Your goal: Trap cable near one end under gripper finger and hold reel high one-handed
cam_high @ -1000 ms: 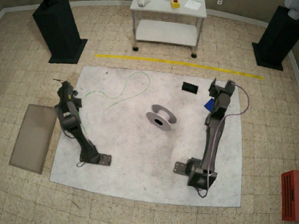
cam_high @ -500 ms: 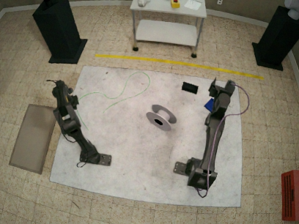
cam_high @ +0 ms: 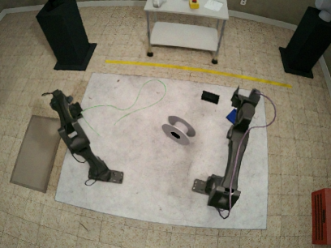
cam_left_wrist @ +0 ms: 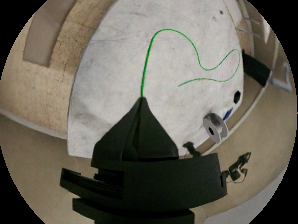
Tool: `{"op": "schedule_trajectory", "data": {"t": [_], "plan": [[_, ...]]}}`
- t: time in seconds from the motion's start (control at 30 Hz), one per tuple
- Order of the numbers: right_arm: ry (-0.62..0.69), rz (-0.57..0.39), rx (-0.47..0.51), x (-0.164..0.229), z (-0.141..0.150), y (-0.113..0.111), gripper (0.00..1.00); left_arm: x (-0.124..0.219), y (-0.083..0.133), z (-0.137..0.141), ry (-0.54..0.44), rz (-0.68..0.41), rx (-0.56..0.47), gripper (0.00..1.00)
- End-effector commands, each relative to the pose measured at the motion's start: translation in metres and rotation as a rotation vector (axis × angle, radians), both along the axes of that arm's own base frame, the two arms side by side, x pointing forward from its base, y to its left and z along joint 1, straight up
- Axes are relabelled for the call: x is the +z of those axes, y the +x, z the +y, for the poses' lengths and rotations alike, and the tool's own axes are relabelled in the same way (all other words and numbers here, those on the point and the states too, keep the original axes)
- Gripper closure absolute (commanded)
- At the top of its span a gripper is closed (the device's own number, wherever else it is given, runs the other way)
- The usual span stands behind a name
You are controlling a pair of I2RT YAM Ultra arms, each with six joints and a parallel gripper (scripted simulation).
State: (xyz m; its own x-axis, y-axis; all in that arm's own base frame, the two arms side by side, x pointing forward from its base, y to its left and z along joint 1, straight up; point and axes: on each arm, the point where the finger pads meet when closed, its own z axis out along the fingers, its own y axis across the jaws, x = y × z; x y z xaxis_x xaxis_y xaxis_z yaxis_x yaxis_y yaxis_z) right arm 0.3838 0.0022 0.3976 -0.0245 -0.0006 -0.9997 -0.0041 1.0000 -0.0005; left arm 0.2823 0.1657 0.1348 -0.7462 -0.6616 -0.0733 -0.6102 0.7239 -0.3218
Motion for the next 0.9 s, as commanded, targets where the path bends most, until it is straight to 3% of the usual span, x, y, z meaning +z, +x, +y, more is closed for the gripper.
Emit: {"op": "schedule_trajectory", "data": {"t": [0.0, 0.27, 0.37, 0.57, 0.87], "plan": [[0.002, -0.084, -0.023, 0.034, -0.007, -0.011, 0.25, 0.036, 0.003, -0.007, -0.071, -0.086, 0.083, 1.00], [0.002, -0.084, -0.023, 0.034, -0.007, -0.011, 0.25, 0.042, -0.004, -0.015, -0.173, -0.117, 0.184, 1.00], [0.002, -0.084, -0.023, 0.034, -0.007, -0.011, 0.25, 0.067, 0.003, -0.006, -0.171, -0.188, 0.220, 1.00], [0.002, -0.084, -0.023, 0.034, -0.007, -0.011, 0.25, 0.081, 0.003, -0.007, -0.229, -0.228, 0.289, 1.00], [0.002, -0.084, -0.023, 0.034, -0.007, -0.011, 0.25, 0.081, 0.003, -0.005, -0.268, -0.256, 0.337, 1.00]]}}
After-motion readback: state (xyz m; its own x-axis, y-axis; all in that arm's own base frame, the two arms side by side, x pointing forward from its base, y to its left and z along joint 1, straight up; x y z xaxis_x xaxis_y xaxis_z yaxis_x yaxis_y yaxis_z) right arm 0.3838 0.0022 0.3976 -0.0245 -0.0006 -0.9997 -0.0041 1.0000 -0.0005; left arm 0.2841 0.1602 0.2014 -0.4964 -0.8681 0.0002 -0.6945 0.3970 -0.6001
